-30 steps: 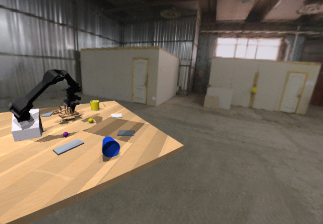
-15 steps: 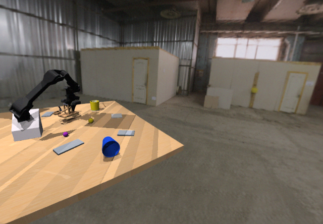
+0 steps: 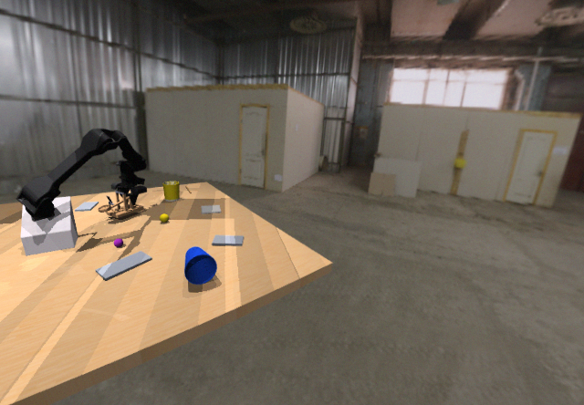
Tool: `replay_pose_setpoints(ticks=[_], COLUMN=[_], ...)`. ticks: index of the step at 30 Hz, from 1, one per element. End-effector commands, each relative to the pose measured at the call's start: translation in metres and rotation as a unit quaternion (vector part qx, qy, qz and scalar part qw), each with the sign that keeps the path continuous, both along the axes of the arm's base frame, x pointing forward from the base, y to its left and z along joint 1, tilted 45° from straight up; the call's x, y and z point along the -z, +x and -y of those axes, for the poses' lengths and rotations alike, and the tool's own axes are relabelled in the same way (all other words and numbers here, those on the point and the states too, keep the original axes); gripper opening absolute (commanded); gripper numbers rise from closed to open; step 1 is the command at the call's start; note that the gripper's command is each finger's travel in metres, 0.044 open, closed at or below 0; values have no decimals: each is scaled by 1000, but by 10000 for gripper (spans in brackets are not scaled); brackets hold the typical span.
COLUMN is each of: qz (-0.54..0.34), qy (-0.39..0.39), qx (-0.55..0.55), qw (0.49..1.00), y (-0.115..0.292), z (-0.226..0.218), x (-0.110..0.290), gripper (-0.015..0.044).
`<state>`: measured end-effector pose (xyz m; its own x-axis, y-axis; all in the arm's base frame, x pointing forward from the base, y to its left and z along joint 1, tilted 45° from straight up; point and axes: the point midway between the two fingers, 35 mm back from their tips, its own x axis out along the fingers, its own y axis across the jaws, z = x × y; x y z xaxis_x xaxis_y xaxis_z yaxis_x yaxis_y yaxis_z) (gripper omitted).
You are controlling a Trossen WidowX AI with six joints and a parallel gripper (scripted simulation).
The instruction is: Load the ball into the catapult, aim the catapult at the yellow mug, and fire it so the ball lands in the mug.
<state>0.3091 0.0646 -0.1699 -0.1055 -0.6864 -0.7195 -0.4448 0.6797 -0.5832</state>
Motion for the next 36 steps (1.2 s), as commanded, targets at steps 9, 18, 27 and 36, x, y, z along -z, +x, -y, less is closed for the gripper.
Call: replay_pose_setpoints(ticks=[9,18,27,36], qz=[-1,0,0,0], qy=[-1,0,0,1], qx=[-6,0,0,-1], qw=[1000,1000,1000,1000], y=[-3,-3,-3,2], z=[12,14,14,-3], x=[14,15,15,0], gripper=[0,0,210,440])
